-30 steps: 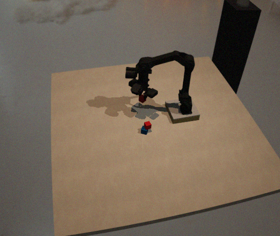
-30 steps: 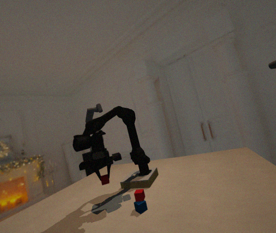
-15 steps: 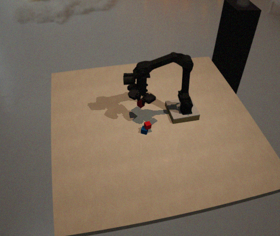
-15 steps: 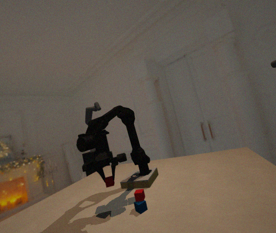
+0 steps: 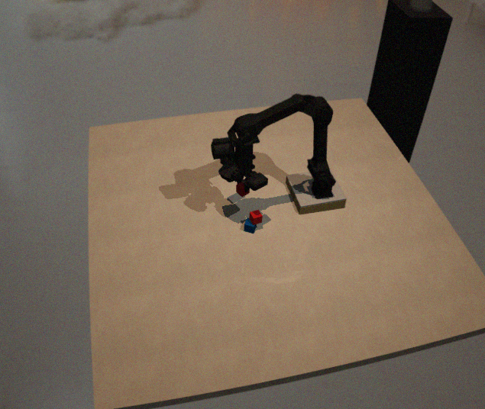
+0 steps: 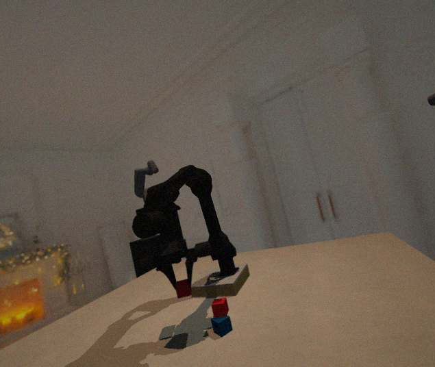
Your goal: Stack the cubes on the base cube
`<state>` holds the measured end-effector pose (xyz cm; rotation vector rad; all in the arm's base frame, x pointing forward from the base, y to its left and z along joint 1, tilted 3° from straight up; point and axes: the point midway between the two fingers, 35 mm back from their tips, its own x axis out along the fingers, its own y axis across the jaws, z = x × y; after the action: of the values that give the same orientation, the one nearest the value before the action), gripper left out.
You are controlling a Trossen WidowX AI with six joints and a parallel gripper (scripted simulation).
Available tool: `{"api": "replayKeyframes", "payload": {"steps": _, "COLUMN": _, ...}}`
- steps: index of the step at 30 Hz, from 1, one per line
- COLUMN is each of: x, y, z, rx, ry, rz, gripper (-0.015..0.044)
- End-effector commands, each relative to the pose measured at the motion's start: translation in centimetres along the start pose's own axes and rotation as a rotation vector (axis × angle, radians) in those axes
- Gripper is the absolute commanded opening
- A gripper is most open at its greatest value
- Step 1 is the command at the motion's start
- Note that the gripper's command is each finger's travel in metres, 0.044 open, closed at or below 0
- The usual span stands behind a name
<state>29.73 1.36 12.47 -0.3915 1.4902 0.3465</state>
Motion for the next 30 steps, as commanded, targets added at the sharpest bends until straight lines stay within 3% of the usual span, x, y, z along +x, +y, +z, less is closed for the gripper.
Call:
{"api": "replayKeyframes", "payload": {"steps": 1, "x": 0.0, "y": 1.1, "z": 1.0, "rx": 0.033, "ry": -0.004, "rz": -0.007, "gripper": 0.0105}}
{"api": "replayKeyframes", "payload": {"steps": 30, "x": 1.5, "y": 7.5, "z": 4.4, "rx": 0.171, "ry": -0.008, "rz": -0.003, "gripper": 0.0105}}
